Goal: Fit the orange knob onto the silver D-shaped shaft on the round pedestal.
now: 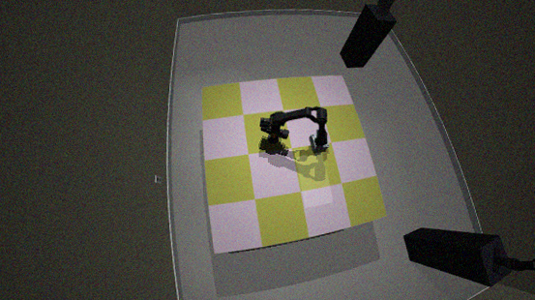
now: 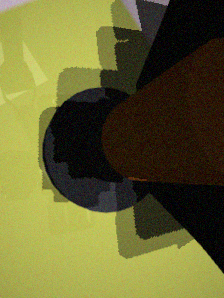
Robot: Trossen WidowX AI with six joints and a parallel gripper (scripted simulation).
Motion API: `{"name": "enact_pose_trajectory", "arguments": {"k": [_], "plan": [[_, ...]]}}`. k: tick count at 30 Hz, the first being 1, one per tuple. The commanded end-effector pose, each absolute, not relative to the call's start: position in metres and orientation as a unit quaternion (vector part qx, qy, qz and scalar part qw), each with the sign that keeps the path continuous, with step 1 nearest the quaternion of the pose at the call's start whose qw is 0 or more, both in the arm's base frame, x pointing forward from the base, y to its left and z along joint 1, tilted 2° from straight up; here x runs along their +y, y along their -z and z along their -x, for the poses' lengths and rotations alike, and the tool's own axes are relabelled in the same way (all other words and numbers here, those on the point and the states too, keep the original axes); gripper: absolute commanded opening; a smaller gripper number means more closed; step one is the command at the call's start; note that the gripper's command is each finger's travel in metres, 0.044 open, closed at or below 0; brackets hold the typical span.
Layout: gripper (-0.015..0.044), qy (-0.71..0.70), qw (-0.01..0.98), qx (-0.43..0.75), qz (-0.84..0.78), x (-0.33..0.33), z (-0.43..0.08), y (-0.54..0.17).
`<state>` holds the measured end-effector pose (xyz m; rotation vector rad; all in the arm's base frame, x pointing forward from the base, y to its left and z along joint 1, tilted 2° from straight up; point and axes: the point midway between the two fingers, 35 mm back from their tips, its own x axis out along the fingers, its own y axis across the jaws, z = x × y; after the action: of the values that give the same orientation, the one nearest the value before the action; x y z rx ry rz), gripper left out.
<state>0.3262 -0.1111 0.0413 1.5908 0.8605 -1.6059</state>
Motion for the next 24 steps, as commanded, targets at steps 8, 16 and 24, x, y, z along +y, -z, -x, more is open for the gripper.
{"name": "enact_pose_trajectory", "arguments": {"k": [8, 16, 24], "plan": [[0.0, 0.624, 0.351, 0.327, -0.617, -0.1118, -0.3262, -0.04], [0.0, 0.624, 0.351, 0.327, -0.617, -0.1118, -0.326, -0.0389], [0.0, 0.624, 0.351, 0.327, -0.617, -0.1118, -0.3267, -0.0446]]}}
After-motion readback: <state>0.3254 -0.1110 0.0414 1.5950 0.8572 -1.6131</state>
